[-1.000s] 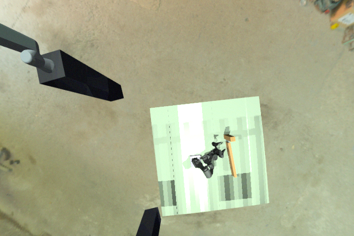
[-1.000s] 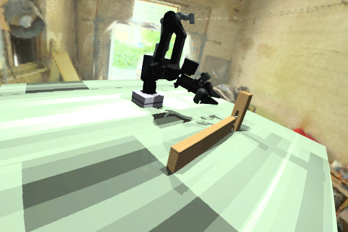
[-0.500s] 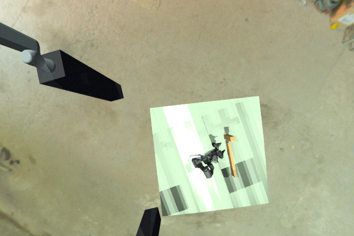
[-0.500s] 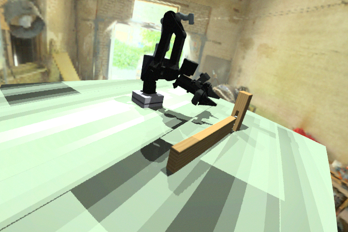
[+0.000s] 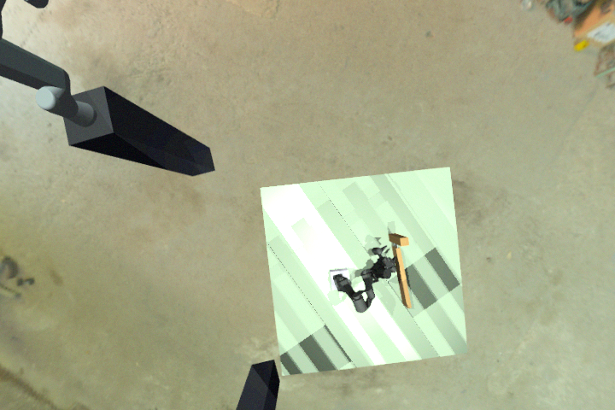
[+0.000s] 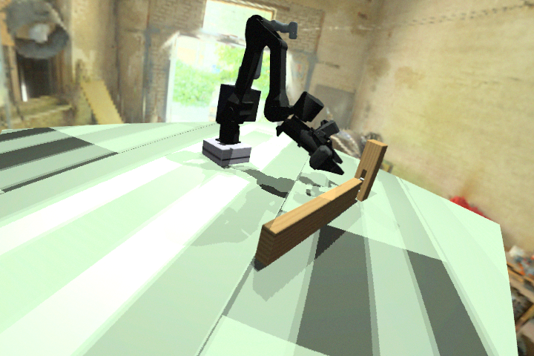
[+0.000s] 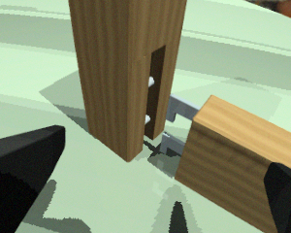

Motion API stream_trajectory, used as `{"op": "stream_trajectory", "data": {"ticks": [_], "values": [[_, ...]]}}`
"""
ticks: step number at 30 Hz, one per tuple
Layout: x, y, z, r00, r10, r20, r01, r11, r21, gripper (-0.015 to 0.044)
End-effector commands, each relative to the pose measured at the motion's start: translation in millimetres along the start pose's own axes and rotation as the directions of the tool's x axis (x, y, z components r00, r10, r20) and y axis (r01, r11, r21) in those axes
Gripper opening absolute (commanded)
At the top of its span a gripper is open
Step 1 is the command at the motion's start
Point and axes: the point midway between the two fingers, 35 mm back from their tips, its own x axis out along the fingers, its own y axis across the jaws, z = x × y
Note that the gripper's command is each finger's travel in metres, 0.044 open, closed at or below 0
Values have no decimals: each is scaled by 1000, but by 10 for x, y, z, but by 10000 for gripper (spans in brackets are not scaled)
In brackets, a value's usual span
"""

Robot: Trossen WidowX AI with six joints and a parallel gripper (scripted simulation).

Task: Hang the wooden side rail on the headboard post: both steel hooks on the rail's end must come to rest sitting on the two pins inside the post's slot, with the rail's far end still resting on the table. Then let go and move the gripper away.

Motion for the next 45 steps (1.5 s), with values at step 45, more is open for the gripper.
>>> {"op": "stream_trajectory", "data": {"ticks": [45], "values": [[141, -623, 757, 861, 195, -469, 136, 802, 582, 440]]}}
